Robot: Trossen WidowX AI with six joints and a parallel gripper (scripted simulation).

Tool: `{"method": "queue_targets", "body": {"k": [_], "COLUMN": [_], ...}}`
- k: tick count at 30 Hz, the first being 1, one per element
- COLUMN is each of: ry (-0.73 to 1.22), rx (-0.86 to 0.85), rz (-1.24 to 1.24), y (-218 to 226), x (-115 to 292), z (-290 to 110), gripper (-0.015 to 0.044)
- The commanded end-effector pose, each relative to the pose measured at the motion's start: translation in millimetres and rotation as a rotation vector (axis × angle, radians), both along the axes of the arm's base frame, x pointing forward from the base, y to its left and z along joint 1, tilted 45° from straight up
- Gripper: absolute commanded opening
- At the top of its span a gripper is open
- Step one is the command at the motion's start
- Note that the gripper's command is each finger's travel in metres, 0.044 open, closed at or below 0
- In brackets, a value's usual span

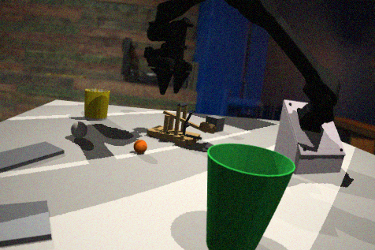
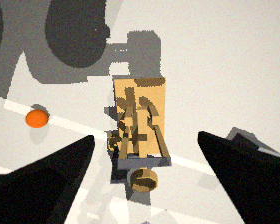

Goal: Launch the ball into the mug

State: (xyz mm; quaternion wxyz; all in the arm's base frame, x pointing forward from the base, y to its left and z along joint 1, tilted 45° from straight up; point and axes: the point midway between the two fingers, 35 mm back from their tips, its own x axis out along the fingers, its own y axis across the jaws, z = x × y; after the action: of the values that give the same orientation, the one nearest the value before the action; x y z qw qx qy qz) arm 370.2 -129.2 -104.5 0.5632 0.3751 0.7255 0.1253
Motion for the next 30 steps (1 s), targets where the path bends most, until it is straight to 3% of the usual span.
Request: {"method": "queue_targets", "body": {"k": [1, 5, 6, 11, 23, 30], "ry": [-0.011, -0.016, -0.004, -0.097, -0.357, -0.371], "rx": [-0.009, -0.013, -0.001, -0.003, 0.052, 0.058], "rz": [-0.006, -0.009, -0.001, 0.094, 0.367, 0.382], "y": [-23, -37, -22, 25, 167, 181], "x": [1, 0, 1, 23, 45, 45], "z": [20, 37, 24, 33, 66, 62], "gripper": [0.0440, 0.0440, 0.0414, 0.0300, 0.0300, 0.0300]}}
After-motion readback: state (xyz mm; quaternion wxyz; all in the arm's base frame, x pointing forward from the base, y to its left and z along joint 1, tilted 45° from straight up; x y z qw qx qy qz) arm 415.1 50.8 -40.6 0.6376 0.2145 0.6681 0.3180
